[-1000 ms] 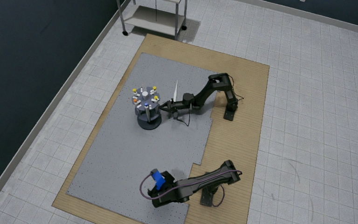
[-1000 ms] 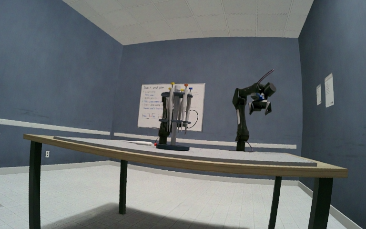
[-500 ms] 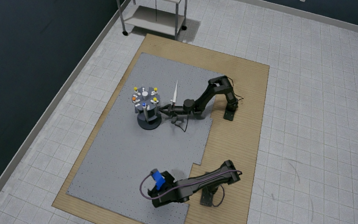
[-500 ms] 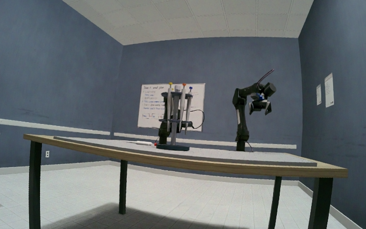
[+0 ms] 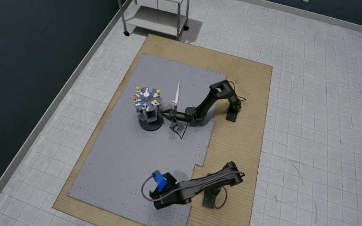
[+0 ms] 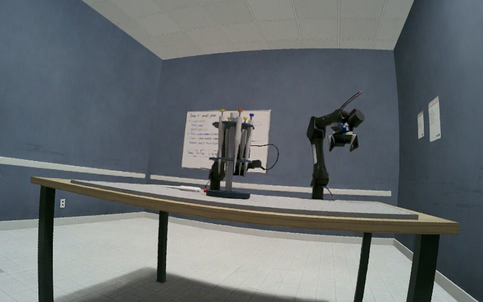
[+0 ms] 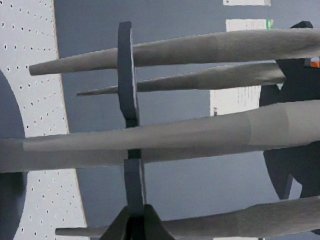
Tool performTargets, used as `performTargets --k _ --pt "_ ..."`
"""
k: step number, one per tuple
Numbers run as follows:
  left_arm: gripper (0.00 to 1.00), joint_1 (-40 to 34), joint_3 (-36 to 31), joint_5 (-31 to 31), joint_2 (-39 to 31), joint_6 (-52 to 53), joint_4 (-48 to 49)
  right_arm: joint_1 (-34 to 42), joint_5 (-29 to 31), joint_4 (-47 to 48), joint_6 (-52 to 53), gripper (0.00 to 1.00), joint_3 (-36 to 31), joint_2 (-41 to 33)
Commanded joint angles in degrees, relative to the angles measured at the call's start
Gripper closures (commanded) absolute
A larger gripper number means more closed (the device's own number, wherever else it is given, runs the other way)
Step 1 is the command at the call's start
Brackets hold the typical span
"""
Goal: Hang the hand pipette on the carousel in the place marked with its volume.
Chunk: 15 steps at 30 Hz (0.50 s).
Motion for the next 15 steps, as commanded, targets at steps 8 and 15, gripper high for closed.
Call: performTargets --k 8,15 --pt "0.00 0.32 0.81 1.13 -0.26 0.50 0.74 2.50 9.49 -3.76 0.21 1.00 6.23 2.32" --pt "0.00 0.32 0.81 1.13 -0.26 0.50 0.74 5.44 18.70 -6.01 0.16 1.00 12.54 6.42"
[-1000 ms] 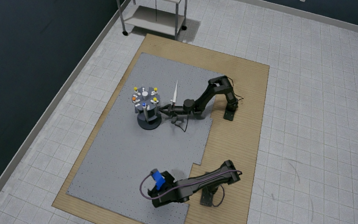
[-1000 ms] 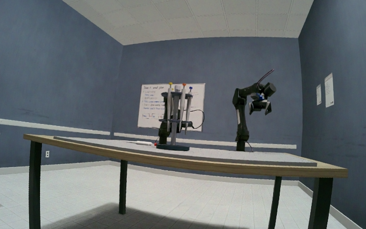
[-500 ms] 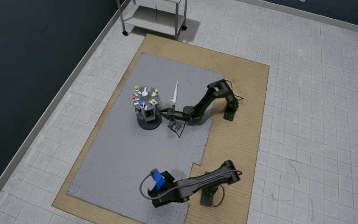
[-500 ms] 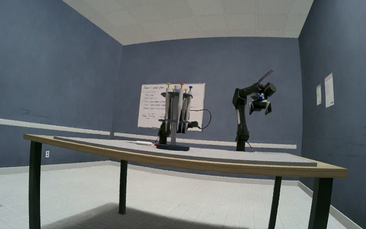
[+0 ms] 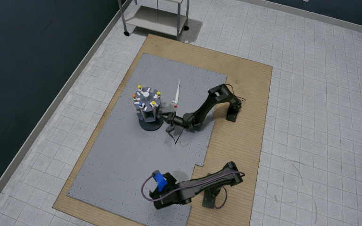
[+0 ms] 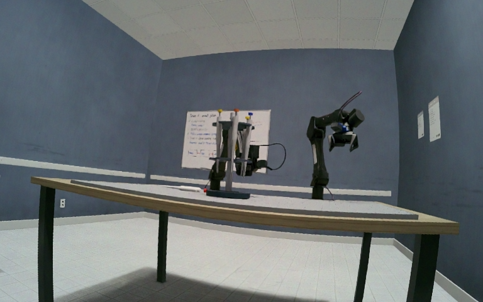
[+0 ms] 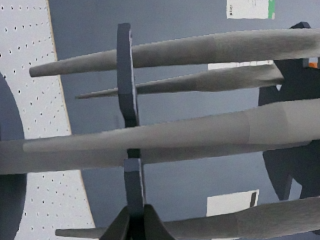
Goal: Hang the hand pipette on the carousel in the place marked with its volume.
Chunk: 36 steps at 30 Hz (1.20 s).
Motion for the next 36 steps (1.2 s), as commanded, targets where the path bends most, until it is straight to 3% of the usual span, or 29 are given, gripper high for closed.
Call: performTargets --k 1,36 --pt "0.00 0.32 0.81 1.13 -0.26 0.50 0.74 0.85 4.68 -2.96 0.44 1.00 4.75 2.11" --pt "0.00 0.32 0.81 1.13 -0.26 0.50 0.74 -0.12 4.52 -4.03 0.88 1.00 5.65 2.22"
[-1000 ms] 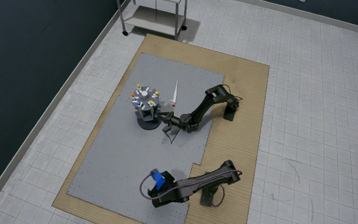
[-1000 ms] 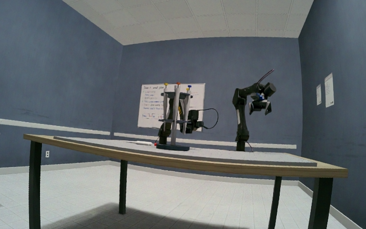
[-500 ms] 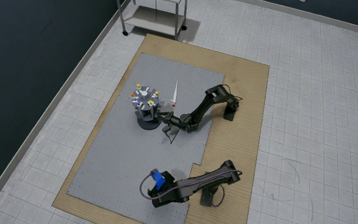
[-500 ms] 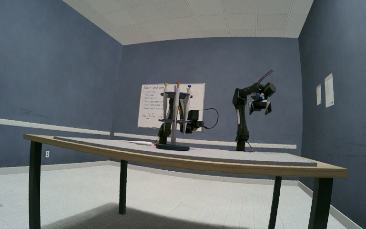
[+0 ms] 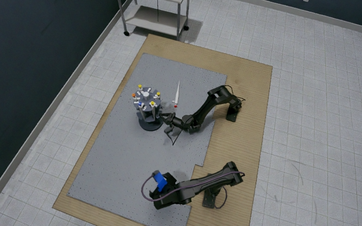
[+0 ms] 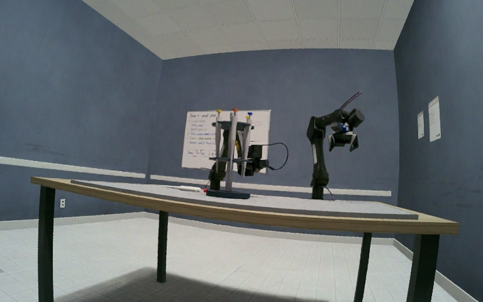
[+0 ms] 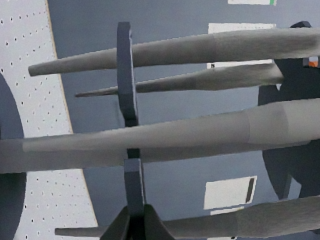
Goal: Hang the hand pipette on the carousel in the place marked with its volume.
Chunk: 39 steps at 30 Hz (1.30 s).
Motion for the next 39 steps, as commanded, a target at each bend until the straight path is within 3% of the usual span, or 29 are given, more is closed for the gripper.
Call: performTargets --k 1,11,13,16,39 --pt "0.00 0.32 0.81 1.13 -0.26 0.50 0.74 -1.32 -0.37 -2.02 0.92 1.00 2.02 0.49" --pt "0.00 0.32 0.81 1.13 -0.26 0.50 0.74 -1.32 -0.37 -2.02 0.92 1.00 2.02 0.49" --pt "0.00 0.32 0.81 1.13 -0.26 0.50 0.74 0.93 5.21 -2.71 0.42 1.00 5.36 2.79" --pt "0.00 0.32 0.81 1.13 -0.26 0.50 0.74 0.10 6.43 -3.51 0.56 1.00 6.80 3.59" --pt "0.00 0.32 0.81 1.13 -0.26 0.50 0.74 0.10 5.61 -4.10 0.92 1.00 7.00 3.49"
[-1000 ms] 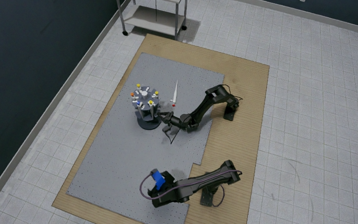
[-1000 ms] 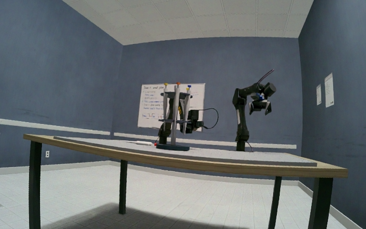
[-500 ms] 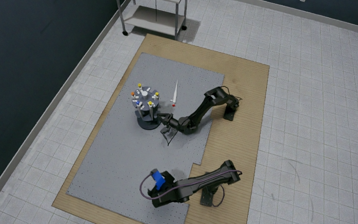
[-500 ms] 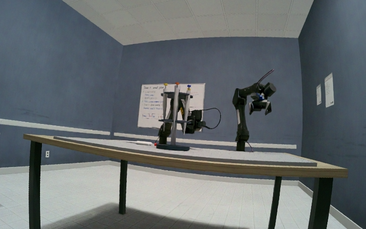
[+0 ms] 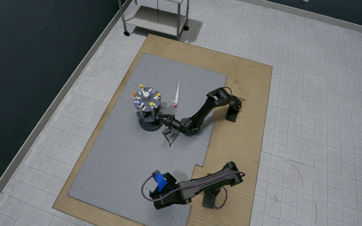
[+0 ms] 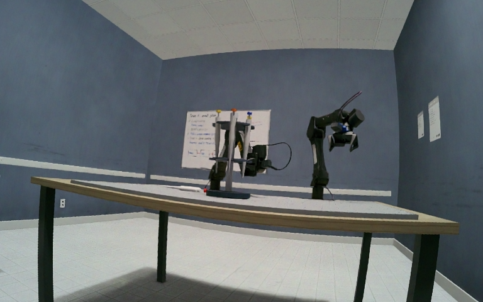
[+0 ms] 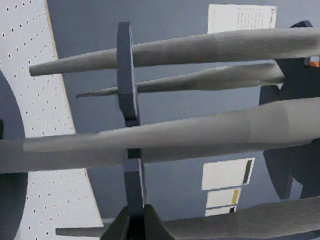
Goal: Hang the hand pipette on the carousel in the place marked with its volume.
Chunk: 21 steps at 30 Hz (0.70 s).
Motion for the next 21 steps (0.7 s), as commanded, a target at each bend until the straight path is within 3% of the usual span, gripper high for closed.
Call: performTargets --k 1,17,18,21 --pt "0.00 0.32 0.81 1.13 -0.26 0.50 0.74 -1.51 -0.70 -2.03 1.07 1.00 1.86 0.58" --pt "0.00 0.32 0.81 1.13 -0.26 0.50 0.74 -1.51 -0.70 -2.03 1.07 1.00 1.86 0.58" --pt "0.00 0.32 0.81 1.13 -0.26 0.50 0.74 -1.51 -0.70 -2.03 1.07 0.51 1.86 0.58" --pt "0.00 0.32 0.81 1.13 -0.26 0.50 0.74 -1.53 -0.43 -2.05 1.04 0.51 1.99 -0.16"
